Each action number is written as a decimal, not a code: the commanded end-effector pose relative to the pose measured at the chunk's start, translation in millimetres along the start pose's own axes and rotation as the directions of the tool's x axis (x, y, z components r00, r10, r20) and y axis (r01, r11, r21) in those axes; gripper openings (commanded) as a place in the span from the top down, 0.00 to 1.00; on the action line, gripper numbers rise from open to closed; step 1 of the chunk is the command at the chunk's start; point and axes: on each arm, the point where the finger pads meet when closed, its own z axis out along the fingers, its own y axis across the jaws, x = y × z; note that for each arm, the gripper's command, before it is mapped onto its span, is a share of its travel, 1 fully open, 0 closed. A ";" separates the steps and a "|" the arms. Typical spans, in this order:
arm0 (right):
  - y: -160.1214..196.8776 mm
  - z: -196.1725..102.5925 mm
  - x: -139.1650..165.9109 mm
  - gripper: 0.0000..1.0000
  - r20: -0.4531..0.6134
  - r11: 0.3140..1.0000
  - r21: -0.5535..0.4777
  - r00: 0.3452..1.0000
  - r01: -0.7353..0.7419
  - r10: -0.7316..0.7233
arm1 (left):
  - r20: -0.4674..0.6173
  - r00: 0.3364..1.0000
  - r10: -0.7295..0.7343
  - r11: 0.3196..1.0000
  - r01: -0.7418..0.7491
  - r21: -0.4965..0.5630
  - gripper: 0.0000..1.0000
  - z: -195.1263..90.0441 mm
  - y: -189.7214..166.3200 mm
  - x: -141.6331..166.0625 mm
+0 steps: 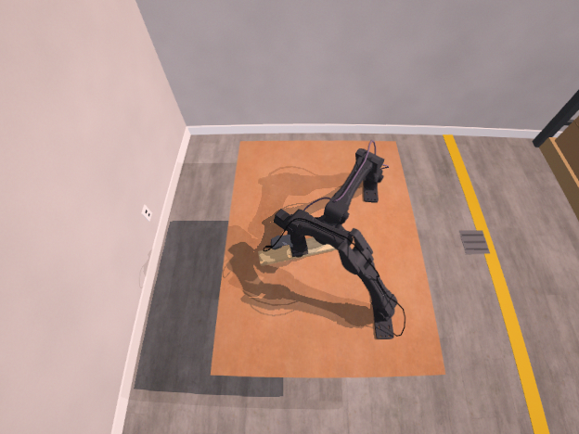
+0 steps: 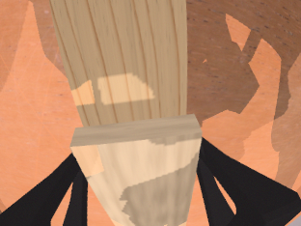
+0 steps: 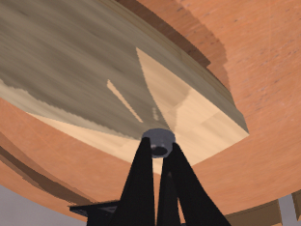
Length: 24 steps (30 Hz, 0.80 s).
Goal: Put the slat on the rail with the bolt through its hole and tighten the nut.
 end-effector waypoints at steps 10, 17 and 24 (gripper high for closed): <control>1.8 -4.8 0.7 0.66 -0.005 1.000 -0.013 1.000 0.000 0.000 | 0.010 1.000 0.000 1.000 0.000 0.011 0.28 -5.2 -1.7 -1.4; 1.8 -4.8 0.7 0.66 -0.005 1.000 -0.013 1.000 0.000 0.000 | 0.010 1.000 0.000 1.000 0.000 0.011 0.28 -5.2 -1.7 -1.4; 1.8 -4.8 1.0 0.66 -0.006 1.000 -0.013 1.000 0.014 -0.014 | 0.010 1.000 0.000 1.000 0.000 0.011 0.28 -5.2 -1.7 -1.4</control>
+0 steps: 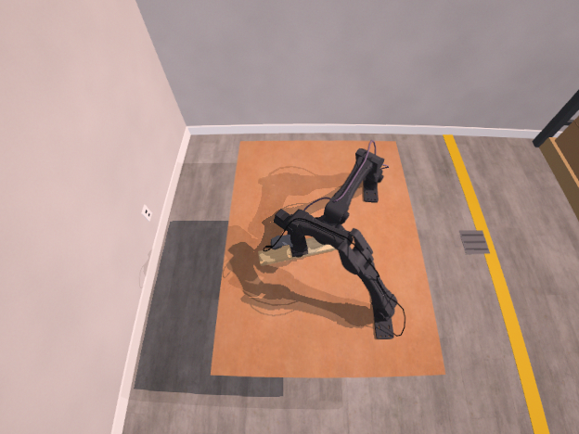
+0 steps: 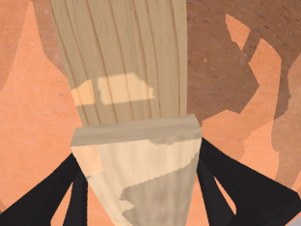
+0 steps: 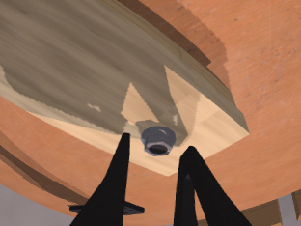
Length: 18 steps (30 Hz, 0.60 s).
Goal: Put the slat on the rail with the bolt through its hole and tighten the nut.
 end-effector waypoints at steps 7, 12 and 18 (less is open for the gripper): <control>1.9 -5.2 0.1 0.66 0.003 0.894 -0.012 0.894 0.448 -0.448 | 0.010 1.000 0.000 1.000 0.000 0.011 0.28 -5.2 -1.7 -1.4; 1.9 -5.8 -0.2 0.66 0.006 0.795 -0.011 0.795 0.607 -0.607 | 0.010 1.000 0.000 1.000 0.000 0.011 0.28 -5.2 -1.7 -1.4; 2.0 -6.3 -0.4 0.66 0.008 0.578 -0.007 0.578 0.816 -0.816 | 0.010 1.000 0.000 1.000 0.000 0.011 0.28 -5.2 -1.7 -1.4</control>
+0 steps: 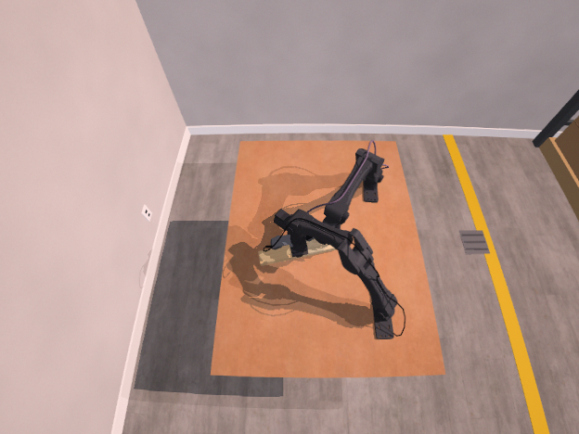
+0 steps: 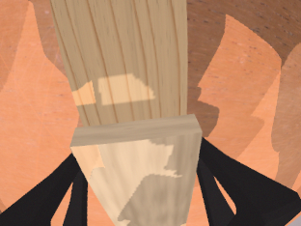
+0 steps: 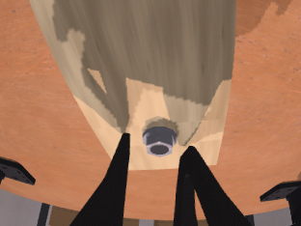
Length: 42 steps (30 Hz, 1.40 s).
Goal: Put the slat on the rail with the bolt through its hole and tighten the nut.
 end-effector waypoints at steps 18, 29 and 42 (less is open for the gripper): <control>2.1 -7.8 -2.8 0.66 0.015 0.495 0.005 0.495 0.869 -0.869 | 0.009 1.000 0.000 1.000 -0.001 0.012 0.28 -5.2 -1.8 -1.2; 1.9 -8.5 -3.1 0.66 0.011 0.094 0.013 0.094 0.995 -0.996 | 0.009 1.000 0.000 1.000 -0.001 0.012 0.28 -5.2 -1.8 -1.2; 1.5 -9.5 -3.5 0.66 -0.005 -0.552 0.020 -0.552 0.834 -0.834 | 0.009 1.000 0.000 1.000 -0.001 0.012 0.28 -5.2 -1.8 -1.2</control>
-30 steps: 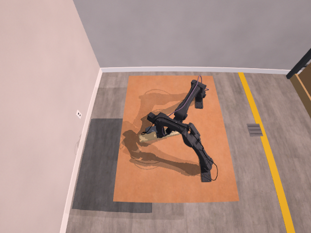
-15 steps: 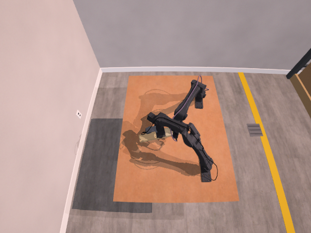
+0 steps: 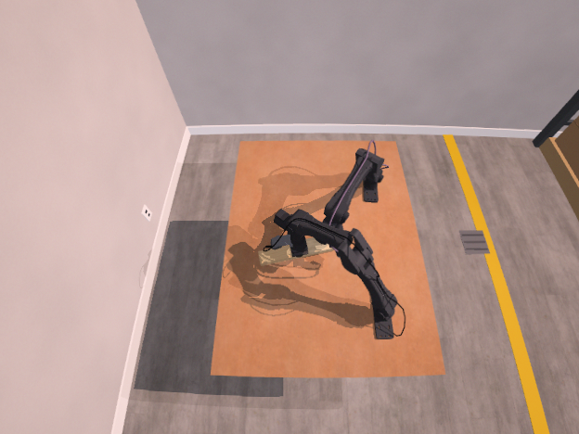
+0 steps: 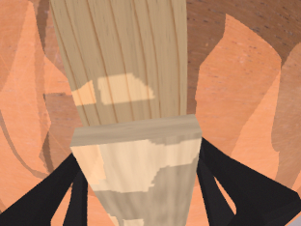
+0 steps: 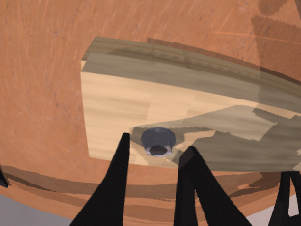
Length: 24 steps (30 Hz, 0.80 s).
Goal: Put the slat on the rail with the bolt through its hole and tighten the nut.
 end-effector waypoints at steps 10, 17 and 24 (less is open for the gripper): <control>-1.3 -9.5 -3.1 0.66 0.017 0.871 0.011 0.871 0.492 -0.492 | 0.010 1.000 0.000 1.000 0.000 0.011 0.28 -5.2 -1.7 -1.4; -1.3 -9.5 -3.1 0.66 0.017 0.871 0.011 0.871 0.492 -0.492 | 0.010 1.000 0.000 1.000 0.000 0.011 0.28 -5.2 -1.7 -1.4; -1.3 -9.5 -3.1 0.66 0.017 0.871 0.011 0.871 0.492 -0.492 | 0.010 1.000 0.000 1.000 0.000 0.011 0.28 -5.2 -1.7 -1.4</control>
